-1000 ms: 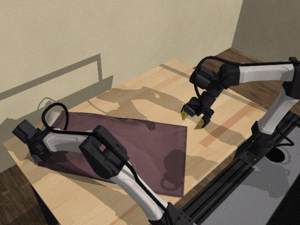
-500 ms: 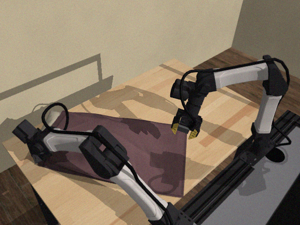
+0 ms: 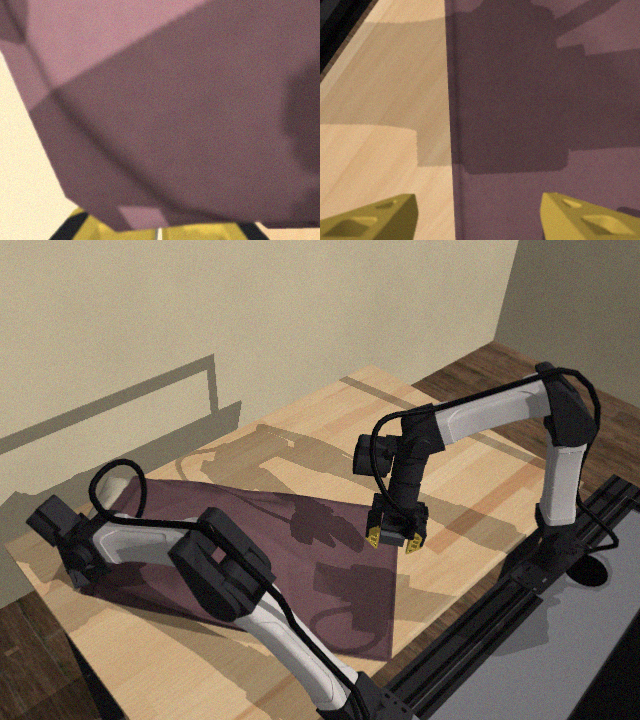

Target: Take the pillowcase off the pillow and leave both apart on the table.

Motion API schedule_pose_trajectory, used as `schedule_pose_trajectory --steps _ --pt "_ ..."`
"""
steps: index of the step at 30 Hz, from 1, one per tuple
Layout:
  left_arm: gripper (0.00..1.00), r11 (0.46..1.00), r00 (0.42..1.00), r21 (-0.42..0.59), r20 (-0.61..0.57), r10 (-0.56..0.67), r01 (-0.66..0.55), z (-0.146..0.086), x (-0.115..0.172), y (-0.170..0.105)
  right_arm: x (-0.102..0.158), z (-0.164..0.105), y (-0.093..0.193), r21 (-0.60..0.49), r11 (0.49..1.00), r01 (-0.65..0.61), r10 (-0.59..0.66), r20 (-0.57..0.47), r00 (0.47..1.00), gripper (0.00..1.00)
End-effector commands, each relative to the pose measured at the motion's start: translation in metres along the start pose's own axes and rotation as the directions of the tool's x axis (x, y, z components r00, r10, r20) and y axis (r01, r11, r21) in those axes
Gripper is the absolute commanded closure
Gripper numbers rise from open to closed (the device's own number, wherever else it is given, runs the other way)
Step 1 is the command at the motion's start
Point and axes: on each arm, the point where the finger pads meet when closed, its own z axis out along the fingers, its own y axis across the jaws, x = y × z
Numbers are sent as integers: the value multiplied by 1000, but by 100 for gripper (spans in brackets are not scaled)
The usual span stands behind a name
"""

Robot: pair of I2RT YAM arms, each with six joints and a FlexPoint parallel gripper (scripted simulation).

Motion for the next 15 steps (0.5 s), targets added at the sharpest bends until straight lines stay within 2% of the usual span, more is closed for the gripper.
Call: schedule_pose_trajectory --steps 1,8,12,13,15 --pt "100 998 1000 56 16 -9 8 7 -4 -17 2 13 0 0 1000 0 0 -3 1000 40" --pt "100 998 1000 56 16 -9 8 7 -4 -17 8 26 0 6 1000 4 -4 1 1000 40" --pt "100 998 1000 56 16 -9 8 7 -4 -17 6 22 -5 36 999 13 -13 6 1000 40" --pt "100 998 1000 56 16 -9 8 7 -4 -17 12 33 1 3 1000 0 0 2 1000 40" --pt "100 998 1000 56 16 -9 8 7 -4 -17 13 37 1 6 1000 4 -4 3 1000 40"
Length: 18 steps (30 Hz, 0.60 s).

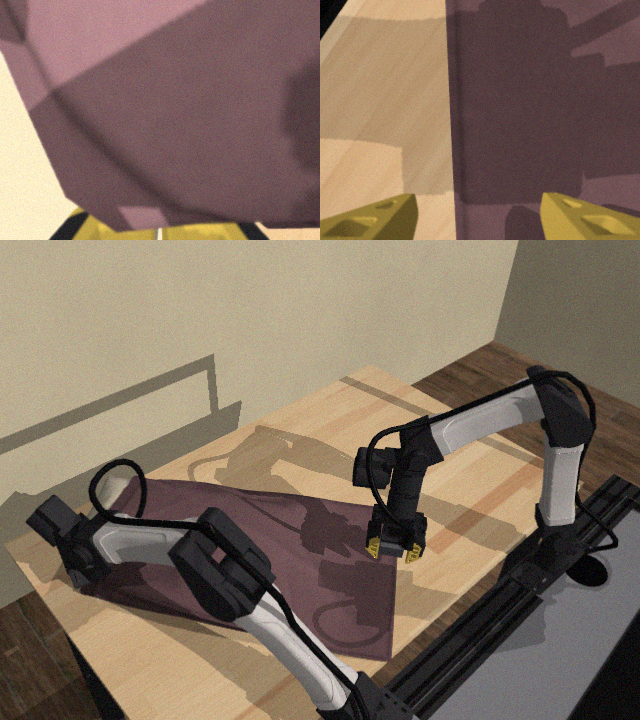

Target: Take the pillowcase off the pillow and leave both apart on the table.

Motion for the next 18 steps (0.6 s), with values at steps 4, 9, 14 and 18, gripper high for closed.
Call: schedule_pose_trajectory --steps 4,9,14,18 --pt "100 998 1000 56 16 -9 8 7 -4 -17 5 16 -3 23 1000 15 -15 9 1000 40" --pt "100 998 1000 56 16 -9 8 7 -4 -17 8 29 -2 18 1000 17 -17 12 1000 40" --pt "100 998 1000 56 16 -9 8 7 -4 -17 4 19 -10 56 998 24 -25 13 1000 40" --pt "100 998 1000 56 16 -9 8 7 -4 -17 4 19 -4 48 998 29 -30 20 999 40"
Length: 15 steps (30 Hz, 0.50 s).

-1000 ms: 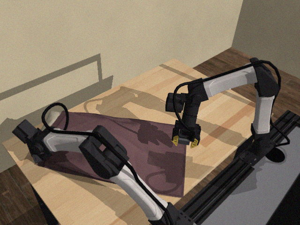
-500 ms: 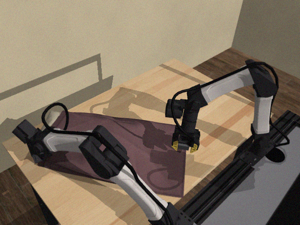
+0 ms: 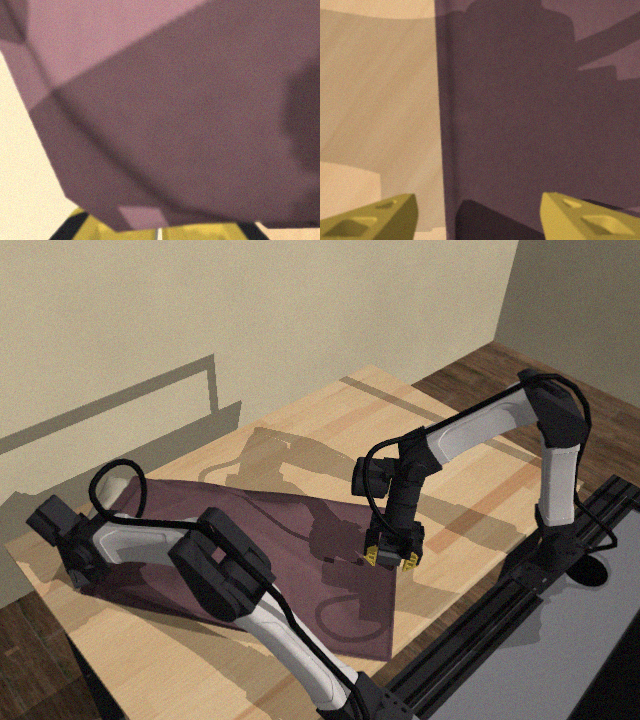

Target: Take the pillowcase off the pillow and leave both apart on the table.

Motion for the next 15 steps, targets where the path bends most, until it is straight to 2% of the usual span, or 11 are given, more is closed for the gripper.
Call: schedule_pose_trajectory --steps 1,6,9,10,15 --pt "100 998 1000 56 16 -9 8 7 -4 -17 -4 -4 -3 37 999 25 -26 19 999 40" --pt "100 998 1000 56 16 -9 8 7 -4 -17 -3 1 -6 31 999 23 -23 20 1000 40" --pt "100 998 1000 56 16 -9 8 7 -4 -17 1 9 3 -10 1000 9 -9 15 1000 40" --pt "100 998 1000 56 16 -9 8 7 -4 -17 -3 0 0 6 1000 14 -14 17 1000 40" --pt "100 998 1000 56 16 -9 8 7 -4 -17 -2 4 -6 26 999 21 -22 22 1000 40"
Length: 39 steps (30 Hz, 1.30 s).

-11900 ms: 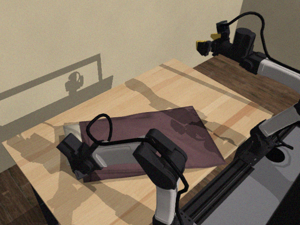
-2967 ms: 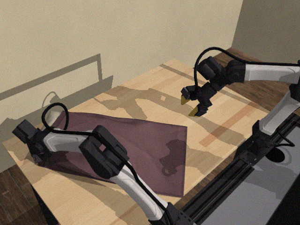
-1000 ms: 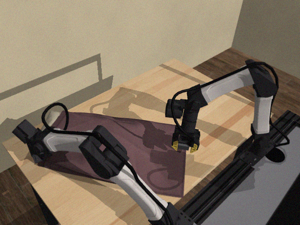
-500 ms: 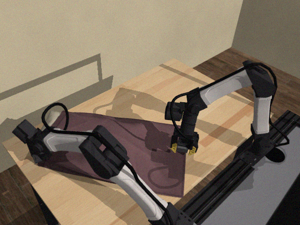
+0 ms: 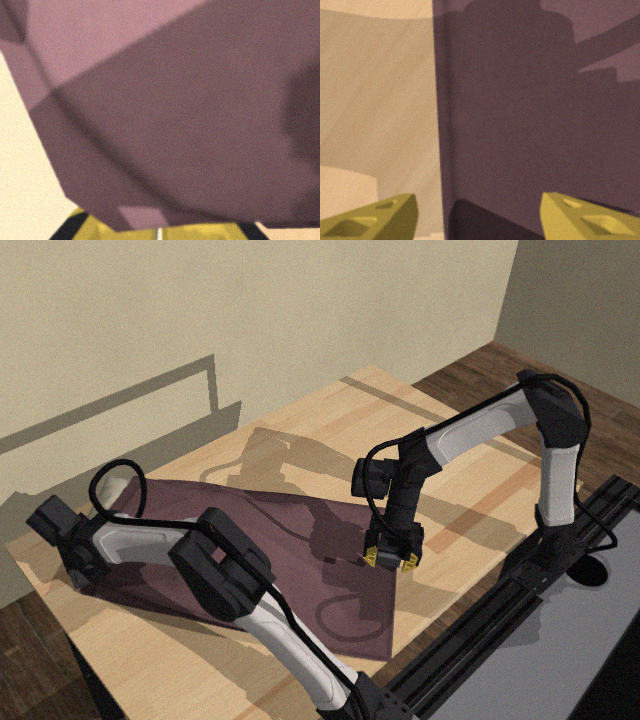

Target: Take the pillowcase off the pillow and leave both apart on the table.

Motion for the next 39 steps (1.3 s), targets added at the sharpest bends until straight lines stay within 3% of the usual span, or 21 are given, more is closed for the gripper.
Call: schedule_pose_trajectory --steps 1,14,18,21,39 --pt "100 998 1000 56 16 -9 8 7 -4 -17 -2 3 -5 20 1000 15 -16 21 1000 40" --pt "100 998 1000 56 16 -9 8 7 -4 -17 -1 5 3 -13 1000 8 -8 16 1000 40" --pt "100 998 1000 56 16 -9 8 7 -4 -17 -4 1 -4 27 999 23 -23 23 999 40" --pt "100 998 1000 56 16 -9 8 7 -4 -17 0 9 5 -14 1000 10 -10 17 1000 40" --pt "100 998 1000 56 16 -9 8 7 -4 -17 -1 9 -3 25 999 23 -23 20 1000 40"
